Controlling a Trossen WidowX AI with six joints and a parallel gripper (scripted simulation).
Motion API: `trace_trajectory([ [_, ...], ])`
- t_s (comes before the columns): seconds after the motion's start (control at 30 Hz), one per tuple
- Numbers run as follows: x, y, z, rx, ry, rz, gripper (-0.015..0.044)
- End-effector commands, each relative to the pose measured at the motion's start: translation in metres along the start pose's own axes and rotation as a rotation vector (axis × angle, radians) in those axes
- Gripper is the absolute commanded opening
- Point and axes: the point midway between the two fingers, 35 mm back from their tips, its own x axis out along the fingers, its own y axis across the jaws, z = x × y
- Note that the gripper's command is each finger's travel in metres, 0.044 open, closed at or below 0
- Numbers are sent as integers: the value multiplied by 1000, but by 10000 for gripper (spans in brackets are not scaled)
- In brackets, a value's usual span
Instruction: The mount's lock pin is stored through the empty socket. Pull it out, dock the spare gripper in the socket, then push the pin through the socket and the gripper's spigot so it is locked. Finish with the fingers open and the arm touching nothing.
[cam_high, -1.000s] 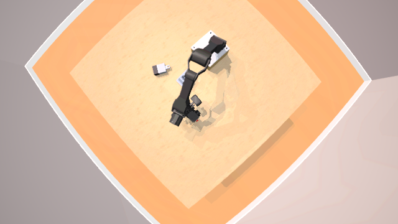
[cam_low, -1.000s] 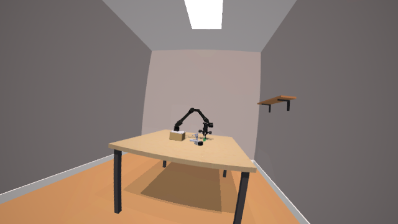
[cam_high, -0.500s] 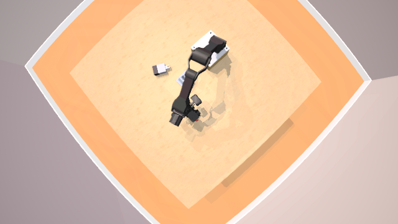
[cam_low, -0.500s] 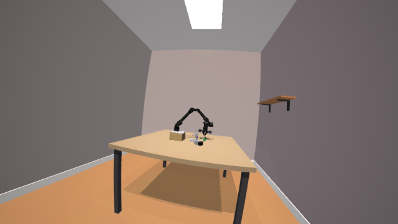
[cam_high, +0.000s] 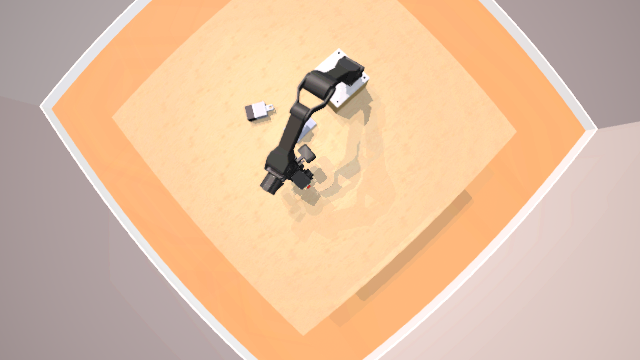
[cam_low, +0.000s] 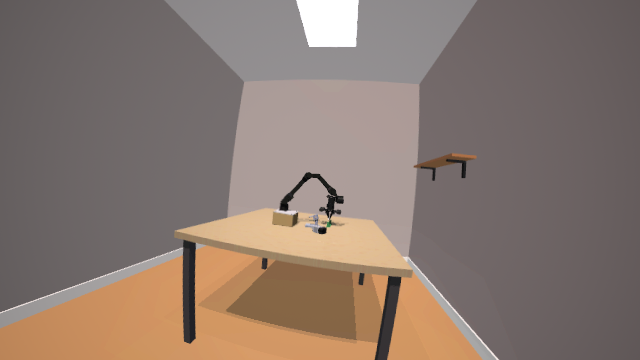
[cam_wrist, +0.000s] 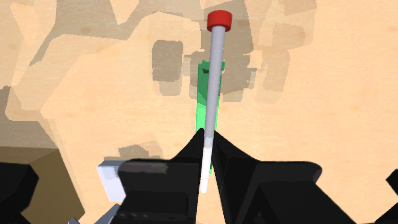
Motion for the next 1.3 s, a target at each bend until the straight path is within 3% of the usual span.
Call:
trace_trajectory([
  [0.0,-7,-1,-9,-4,-5,-4,0],
  [1.27,32,-3,-21,-6,-1,-7,0],
])
